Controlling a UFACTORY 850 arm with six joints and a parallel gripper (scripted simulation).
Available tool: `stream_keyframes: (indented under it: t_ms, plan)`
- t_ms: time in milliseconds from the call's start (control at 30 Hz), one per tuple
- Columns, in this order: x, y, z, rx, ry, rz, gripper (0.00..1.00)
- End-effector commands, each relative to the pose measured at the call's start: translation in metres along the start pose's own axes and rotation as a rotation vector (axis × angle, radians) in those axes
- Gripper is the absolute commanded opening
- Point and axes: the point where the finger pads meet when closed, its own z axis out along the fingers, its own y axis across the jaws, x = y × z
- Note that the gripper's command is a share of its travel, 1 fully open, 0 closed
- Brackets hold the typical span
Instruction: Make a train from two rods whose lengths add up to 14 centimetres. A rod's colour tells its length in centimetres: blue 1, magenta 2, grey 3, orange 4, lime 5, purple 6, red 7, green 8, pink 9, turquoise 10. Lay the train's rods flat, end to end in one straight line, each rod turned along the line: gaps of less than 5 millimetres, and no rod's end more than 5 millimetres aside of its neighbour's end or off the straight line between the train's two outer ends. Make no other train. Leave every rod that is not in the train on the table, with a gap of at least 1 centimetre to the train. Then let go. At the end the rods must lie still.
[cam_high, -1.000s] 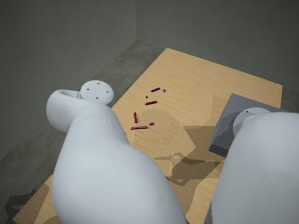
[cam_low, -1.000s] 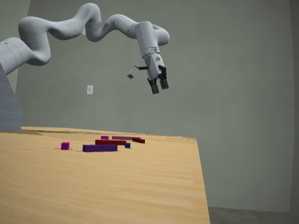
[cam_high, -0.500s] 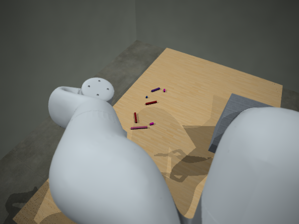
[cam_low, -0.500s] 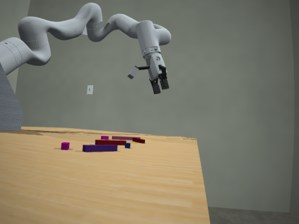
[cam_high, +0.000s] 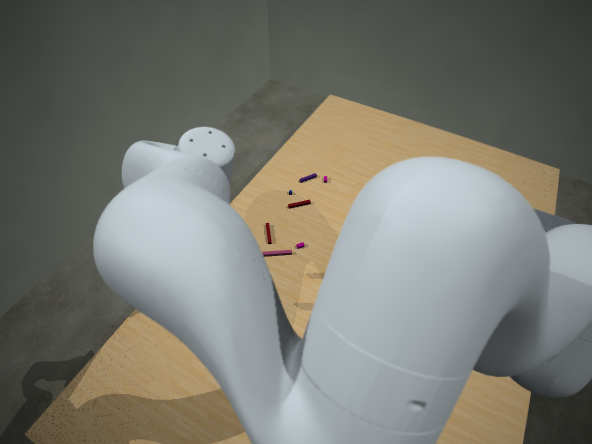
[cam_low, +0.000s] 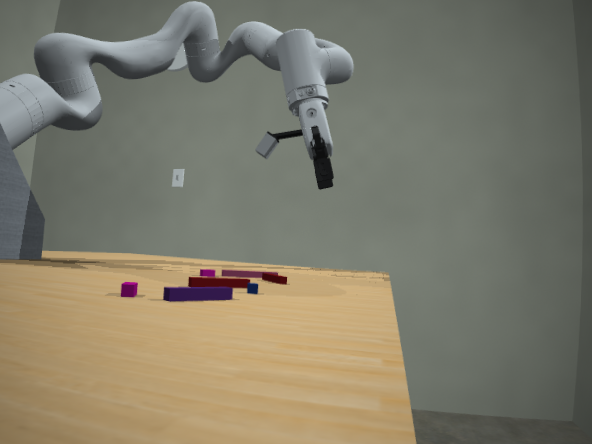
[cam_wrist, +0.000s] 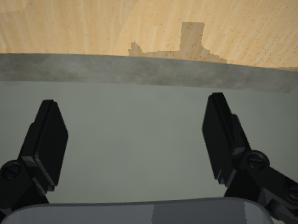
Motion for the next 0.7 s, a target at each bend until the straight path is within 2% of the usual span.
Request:
stream_keyframes:
  t_ms: [0,200,267,300,433,467,667]
  plan:
    - [-0.003,-0.036,0.009,0.017,0.032,0.163,1.0]
    - [-0.001,-0.076,0.019,0.035,0.054,0.336,1.0]
    - [-0.001,-0.076,0.019,0.035,0.054,0.336,1.0]
    - [0.002,-0.095,0.023,0.044,0.064,0.423,1.0]
    - [0.004,-0.112,0.027,0.053,0.073,0.496,1.0]
    - [0.007,-0.125,0.03,0.059,0.079,0.556,1.0]
    - [0.015,-0.165,0.038,0.08,0.098,0.73,1.0]
